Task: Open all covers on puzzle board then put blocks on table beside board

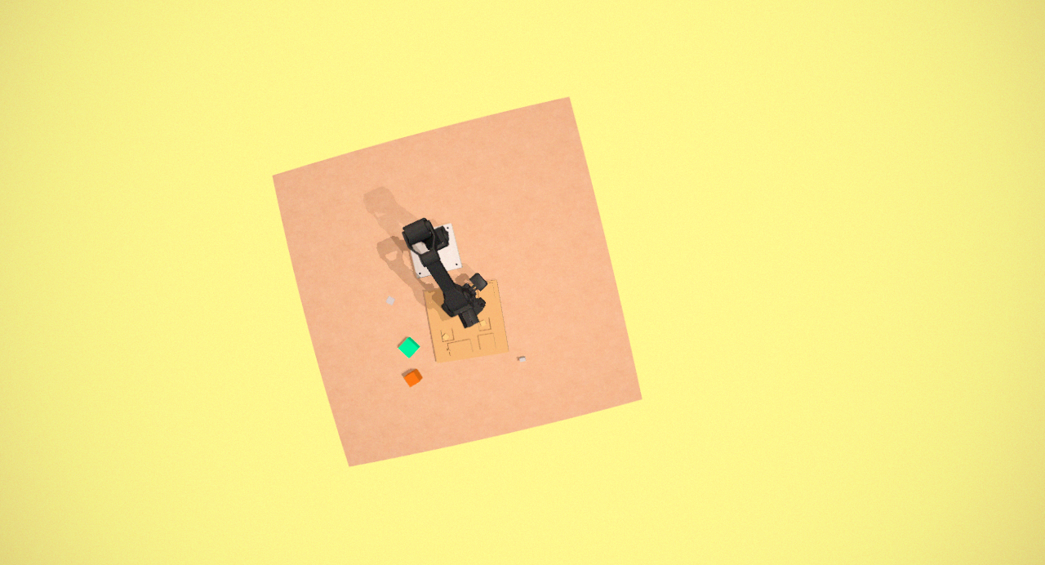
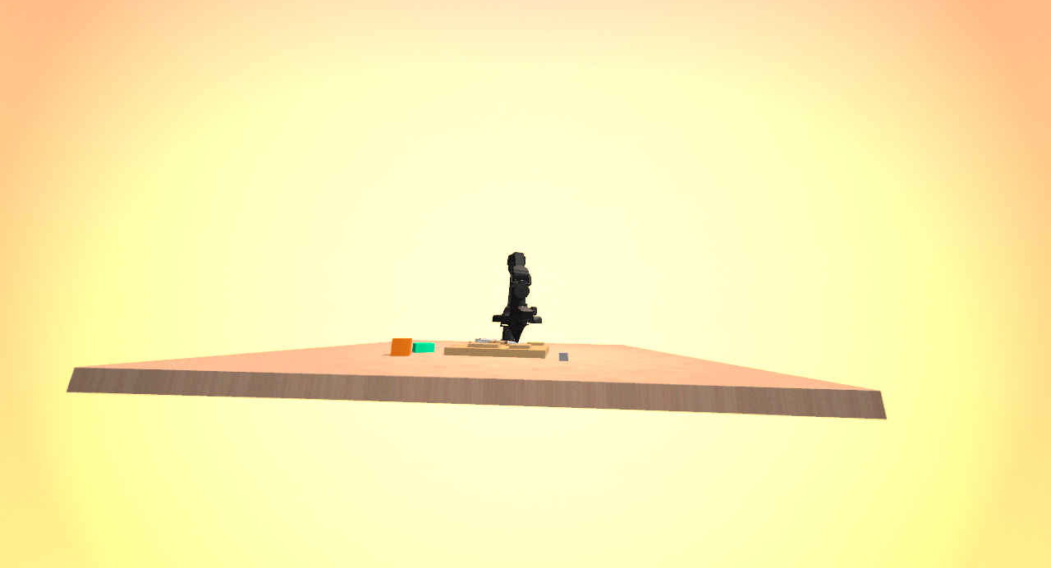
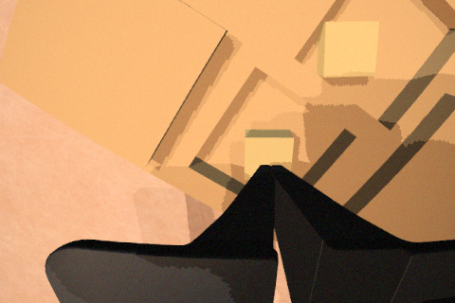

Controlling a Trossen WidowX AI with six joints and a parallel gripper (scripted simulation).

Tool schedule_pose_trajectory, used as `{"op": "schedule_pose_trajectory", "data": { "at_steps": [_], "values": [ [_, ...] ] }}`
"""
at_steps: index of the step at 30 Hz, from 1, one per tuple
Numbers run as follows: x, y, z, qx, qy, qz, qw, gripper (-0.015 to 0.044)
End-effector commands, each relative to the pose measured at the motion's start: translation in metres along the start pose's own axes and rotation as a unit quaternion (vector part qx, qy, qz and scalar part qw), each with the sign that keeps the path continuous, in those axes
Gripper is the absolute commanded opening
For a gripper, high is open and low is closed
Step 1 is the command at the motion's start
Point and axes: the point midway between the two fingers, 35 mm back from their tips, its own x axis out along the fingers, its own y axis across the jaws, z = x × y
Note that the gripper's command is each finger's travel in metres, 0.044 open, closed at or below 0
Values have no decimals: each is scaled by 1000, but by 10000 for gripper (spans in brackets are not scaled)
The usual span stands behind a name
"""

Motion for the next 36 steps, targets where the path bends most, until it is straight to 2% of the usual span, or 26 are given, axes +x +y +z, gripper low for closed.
{"op": "schedule_pose_trajectory", "data": {
  "at_steps": [1,18,24,30,36],
  "values": [
    [-3,0,2,0,-6,-1,1000,0],
    [-3,0,2,0,-6,-1,1000,0],
    [-22,-1,2,0,-4,-1,1000,144],
    [-50,0,2,0,-6,-1,1000,144],
    [-53,0,1,0,-7,-1,1000,144]
  ]
}}
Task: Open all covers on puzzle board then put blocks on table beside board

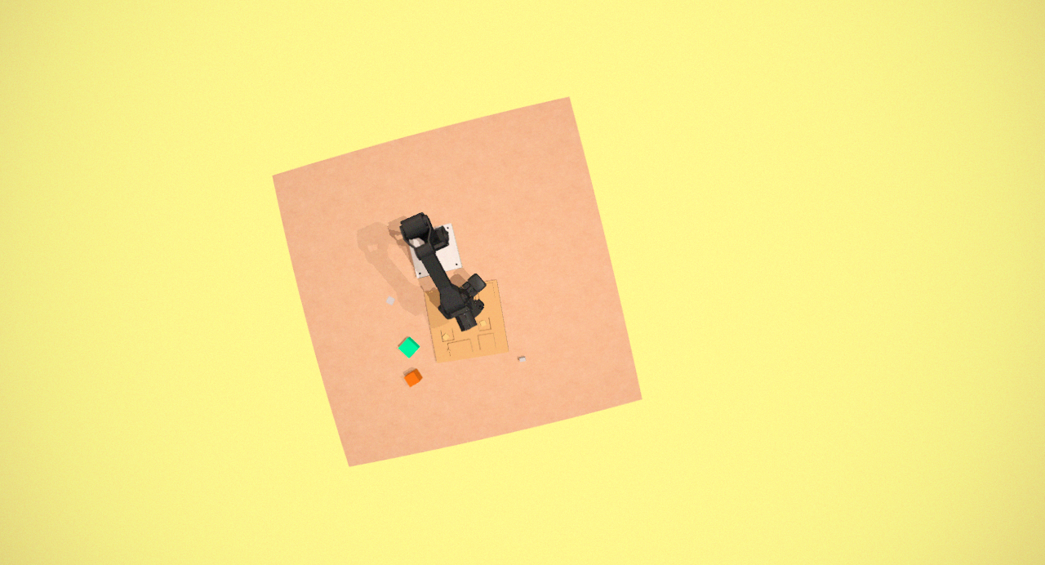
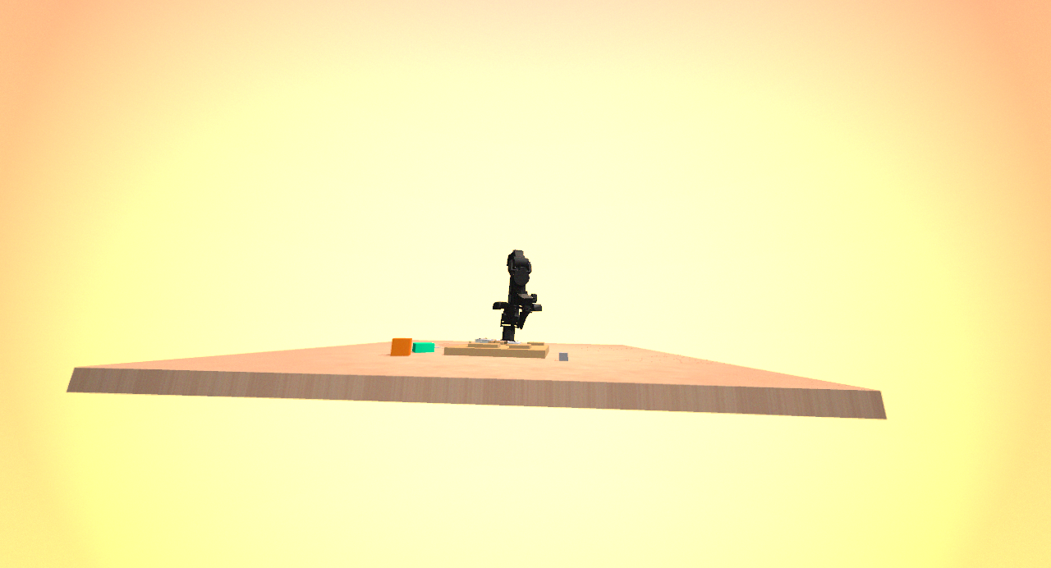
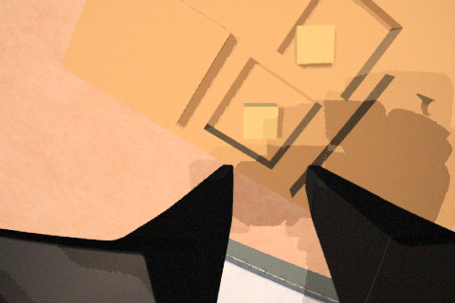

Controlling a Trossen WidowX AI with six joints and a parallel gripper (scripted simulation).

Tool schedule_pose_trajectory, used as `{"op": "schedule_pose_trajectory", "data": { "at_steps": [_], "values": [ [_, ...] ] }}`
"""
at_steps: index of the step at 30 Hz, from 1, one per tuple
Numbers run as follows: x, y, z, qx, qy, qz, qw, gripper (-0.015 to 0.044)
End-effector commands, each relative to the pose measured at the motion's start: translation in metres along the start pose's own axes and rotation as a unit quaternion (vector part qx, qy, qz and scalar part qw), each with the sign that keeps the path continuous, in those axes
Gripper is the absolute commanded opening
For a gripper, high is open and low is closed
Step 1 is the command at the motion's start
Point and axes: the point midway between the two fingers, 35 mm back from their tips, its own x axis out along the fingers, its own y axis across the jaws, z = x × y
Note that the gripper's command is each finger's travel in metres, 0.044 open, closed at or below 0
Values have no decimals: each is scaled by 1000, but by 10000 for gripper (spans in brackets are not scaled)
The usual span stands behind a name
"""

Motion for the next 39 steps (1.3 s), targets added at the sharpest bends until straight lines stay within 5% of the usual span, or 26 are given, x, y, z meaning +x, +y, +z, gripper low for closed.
{"op": "schedule_pose_trajectory", "data": {
  "at_steps": [1,39],
  "values": [
    [-5,0,2,-2,-7,-1,1000,144],
    [30,0,2,-2,-7,-1,1000,144]
  ]
}}
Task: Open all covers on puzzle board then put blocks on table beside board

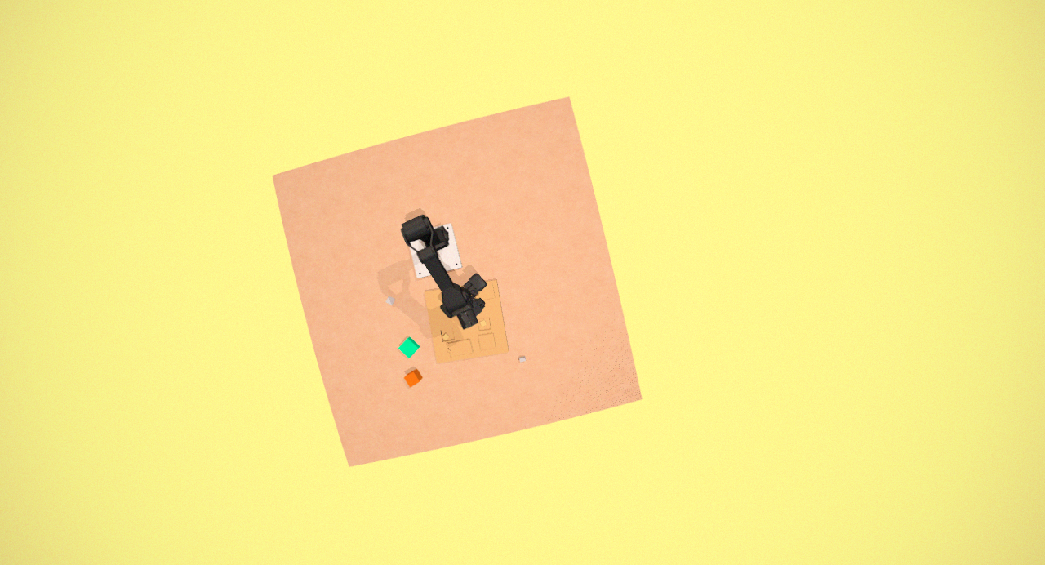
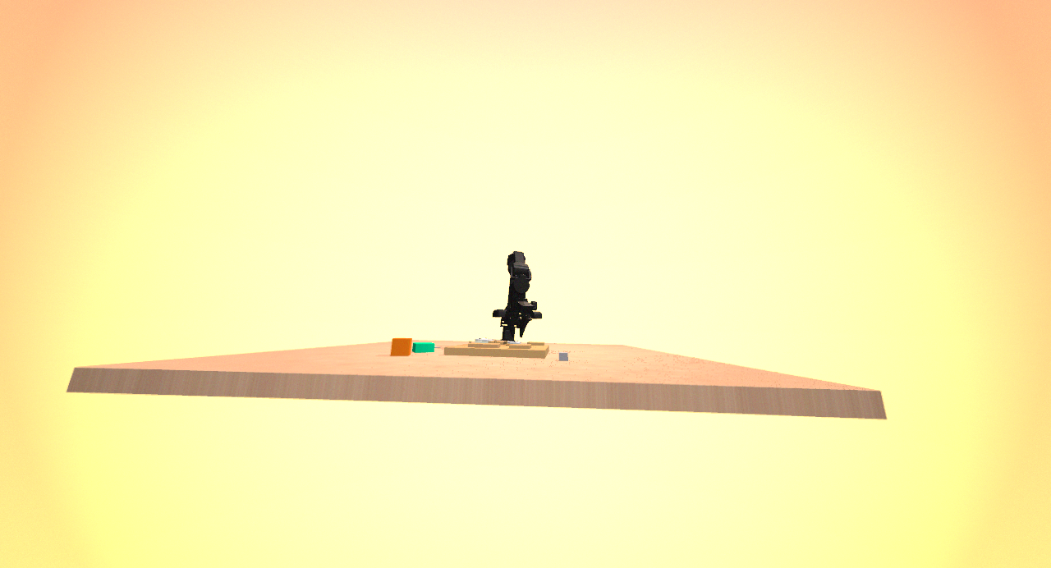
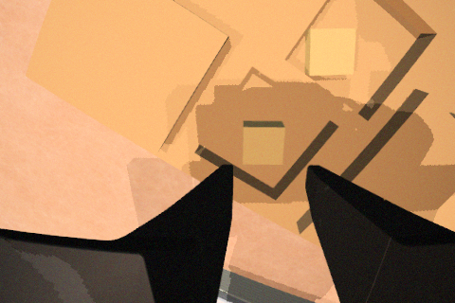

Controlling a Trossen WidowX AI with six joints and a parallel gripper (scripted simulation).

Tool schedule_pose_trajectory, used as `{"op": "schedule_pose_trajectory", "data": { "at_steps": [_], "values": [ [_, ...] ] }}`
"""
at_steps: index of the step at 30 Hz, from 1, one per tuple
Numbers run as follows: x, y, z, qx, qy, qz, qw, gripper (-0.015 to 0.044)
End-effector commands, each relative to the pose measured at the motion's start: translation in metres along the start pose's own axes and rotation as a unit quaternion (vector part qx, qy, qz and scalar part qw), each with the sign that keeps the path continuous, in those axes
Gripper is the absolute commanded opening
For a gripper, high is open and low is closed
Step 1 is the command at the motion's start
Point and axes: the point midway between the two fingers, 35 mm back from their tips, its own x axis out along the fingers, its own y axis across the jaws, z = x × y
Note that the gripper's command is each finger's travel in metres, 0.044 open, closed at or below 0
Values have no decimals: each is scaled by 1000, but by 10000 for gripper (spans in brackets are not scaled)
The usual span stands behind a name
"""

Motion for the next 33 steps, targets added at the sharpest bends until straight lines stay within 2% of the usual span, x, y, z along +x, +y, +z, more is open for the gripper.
{"op": "schedule_pose_trajectory", "data": {
  "at_steps": [1,33],
  "values": [
    [1,0,0,2,0,1,1000,144],
    [23,1,1,2,0,1,1000,144]
  ]
}}
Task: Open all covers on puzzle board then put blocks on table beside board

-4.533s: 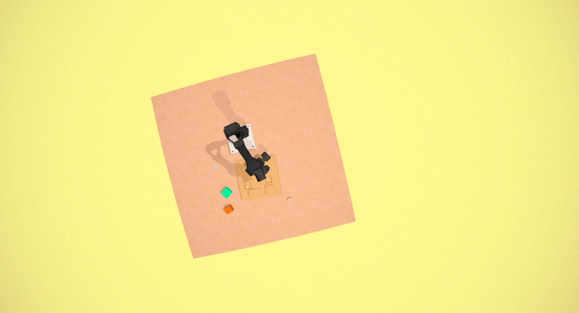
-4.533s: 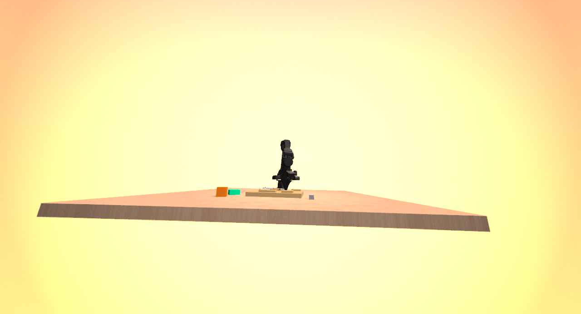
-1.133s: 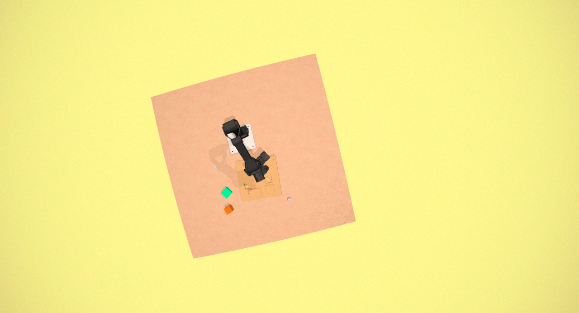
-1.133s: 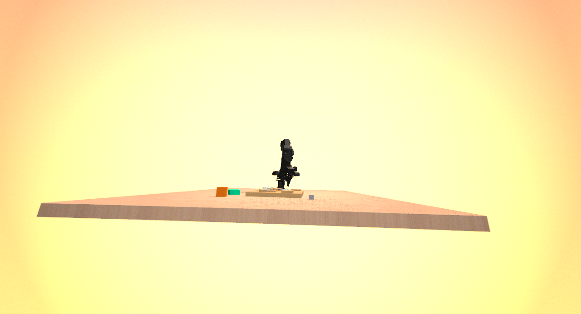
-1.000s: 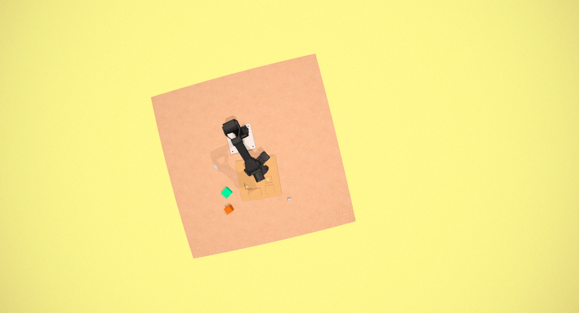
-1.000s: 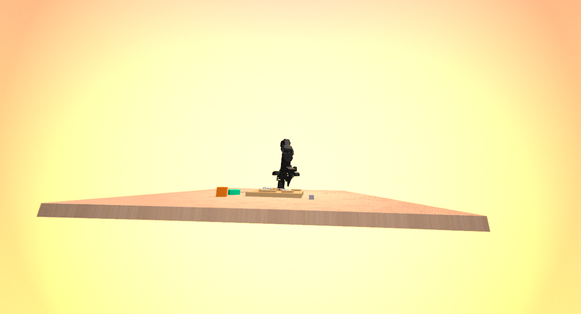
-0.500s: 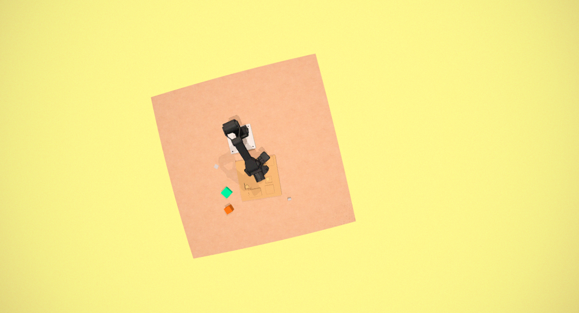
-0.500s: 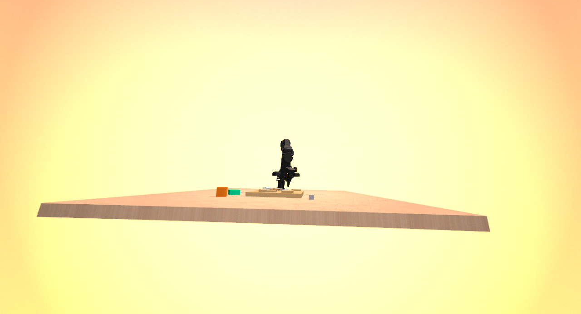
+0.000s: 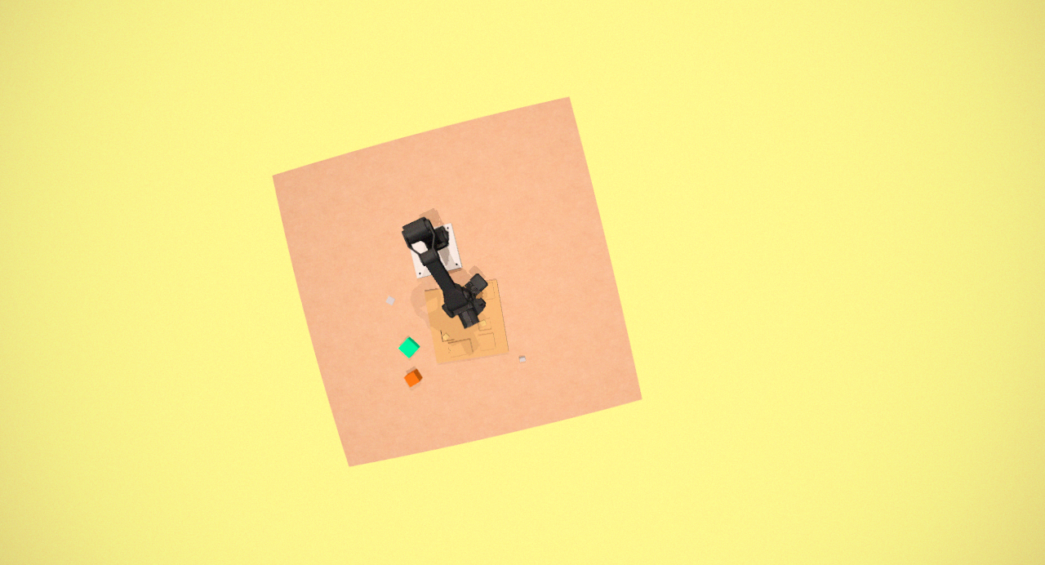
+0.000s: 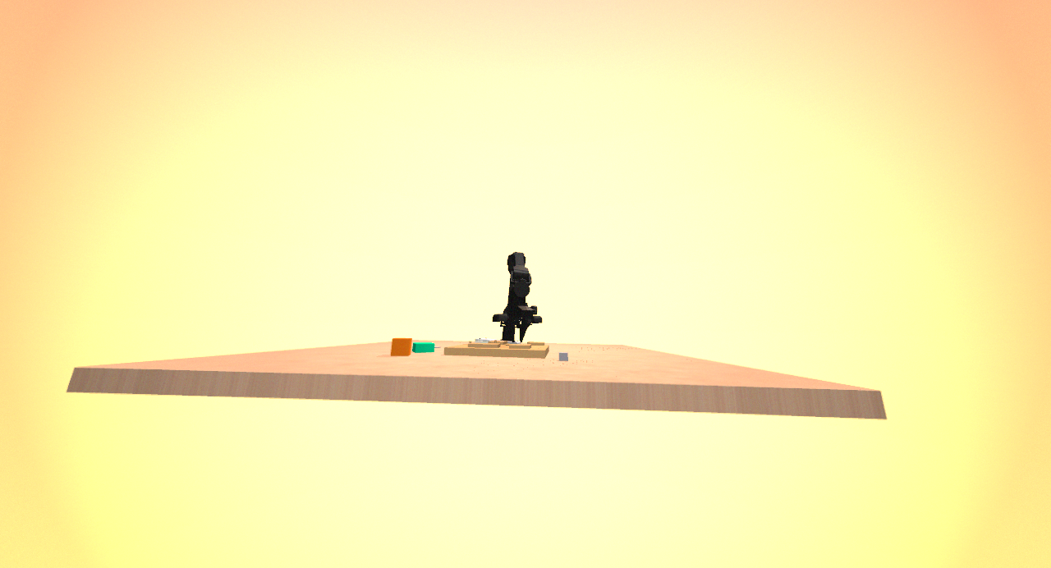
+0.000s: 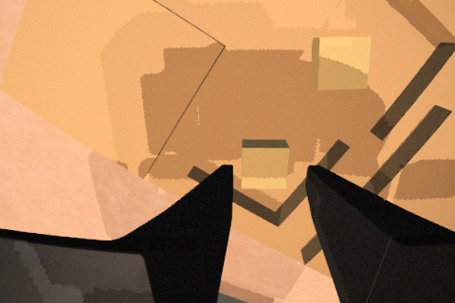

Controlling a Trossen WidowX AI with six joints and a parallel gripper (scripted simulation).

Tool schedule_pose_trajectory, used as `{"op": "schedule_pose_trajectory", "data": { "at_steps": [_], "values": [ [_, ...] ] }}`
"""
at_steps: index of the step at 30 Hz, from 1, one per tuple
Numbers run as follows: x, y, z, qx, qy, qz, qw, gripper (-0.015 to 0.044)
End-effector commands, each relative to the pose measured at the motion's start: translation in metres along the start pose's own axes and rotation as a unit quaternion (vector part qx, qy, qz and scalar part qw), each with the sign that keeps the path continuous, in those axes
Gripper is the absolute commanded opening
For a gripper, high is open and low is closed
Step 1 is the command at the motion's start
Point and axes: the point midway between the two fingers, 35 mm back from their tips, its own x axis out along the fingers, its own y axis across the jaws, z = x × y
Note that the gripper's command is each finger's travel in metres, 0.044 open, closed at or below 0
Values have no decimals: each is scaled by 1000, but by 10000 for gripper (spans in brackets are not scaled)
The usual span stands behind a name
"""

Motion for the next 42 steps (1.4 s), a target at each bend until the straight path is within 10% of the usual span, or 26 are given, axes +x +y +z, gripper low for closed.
{"op": "schedule_pose_trajectory", "data": {
  "at_steps": [1,42],
  "values": [
    [6,1,-2,3,7,3,1000,144],
    [15,1,-2,0,4,1,1000,104]
  ]
}}
